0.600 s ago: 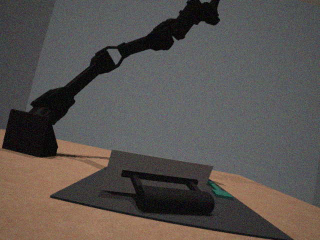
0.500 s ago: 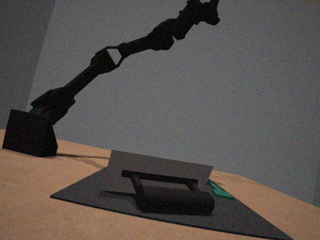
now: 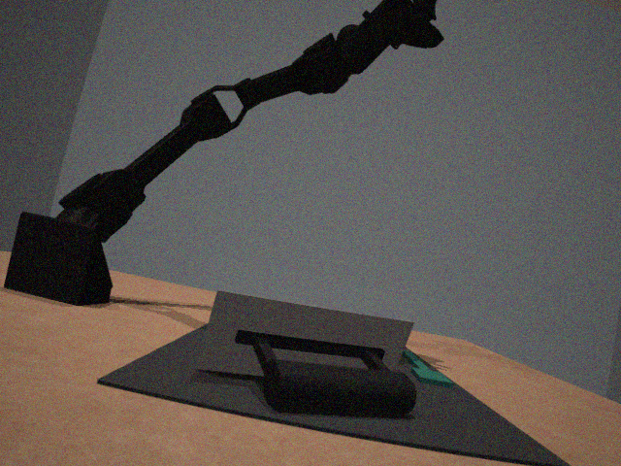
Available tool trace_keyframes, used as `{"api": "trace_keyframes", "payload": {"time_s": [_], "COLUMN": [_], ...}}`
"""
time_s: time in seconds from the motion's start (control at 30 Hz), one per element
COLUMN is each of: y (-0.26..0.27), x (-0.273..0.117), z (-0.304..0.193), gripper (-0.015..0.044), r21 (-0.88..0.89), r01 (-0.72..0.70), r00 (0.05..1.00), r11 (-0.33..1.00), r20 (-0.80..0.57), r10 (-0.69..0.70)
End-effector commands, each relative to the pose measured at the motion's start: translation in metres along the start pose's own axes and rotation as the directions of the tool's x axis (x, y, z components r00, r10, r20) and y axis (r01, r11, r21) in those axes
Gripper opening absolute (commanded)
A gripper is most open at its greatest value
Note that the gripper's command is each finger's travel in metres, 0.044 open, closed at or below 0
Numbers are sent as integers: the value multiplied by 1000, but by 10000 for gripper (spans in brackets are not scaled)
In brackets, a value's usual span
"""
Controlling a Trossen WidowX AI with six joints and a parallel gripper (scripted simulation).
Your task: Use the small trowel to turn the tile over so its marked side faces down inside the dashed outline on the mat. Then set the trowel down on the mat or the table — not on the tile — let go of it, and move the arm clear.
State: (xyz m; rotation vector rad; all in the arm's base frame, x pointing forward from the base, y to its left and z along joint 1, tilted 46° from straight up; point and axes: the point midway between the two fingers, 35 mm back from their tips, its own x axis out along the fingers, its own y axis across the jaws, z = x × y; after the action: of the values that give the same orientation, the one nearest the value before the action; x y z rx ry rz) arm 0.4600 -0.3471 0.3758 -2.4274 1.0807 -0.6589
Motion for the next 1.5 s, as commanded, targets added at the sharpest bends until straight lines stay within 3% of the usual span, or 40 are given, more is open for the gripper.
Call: {"api": "trace_keyframes", "payload": {"time_s": [0.0,0.77,1.47], "y": [8,78,137], "x": [5,5,-27], "z": [19,137,222], "gripper": [100,100,100], "r21": [63,332,419], "r01": [-17,-329,-713], "r00": [998,877,634], "r11": [998,884,562], "r20": [67,455,727], "r10": [12,155,262]}}
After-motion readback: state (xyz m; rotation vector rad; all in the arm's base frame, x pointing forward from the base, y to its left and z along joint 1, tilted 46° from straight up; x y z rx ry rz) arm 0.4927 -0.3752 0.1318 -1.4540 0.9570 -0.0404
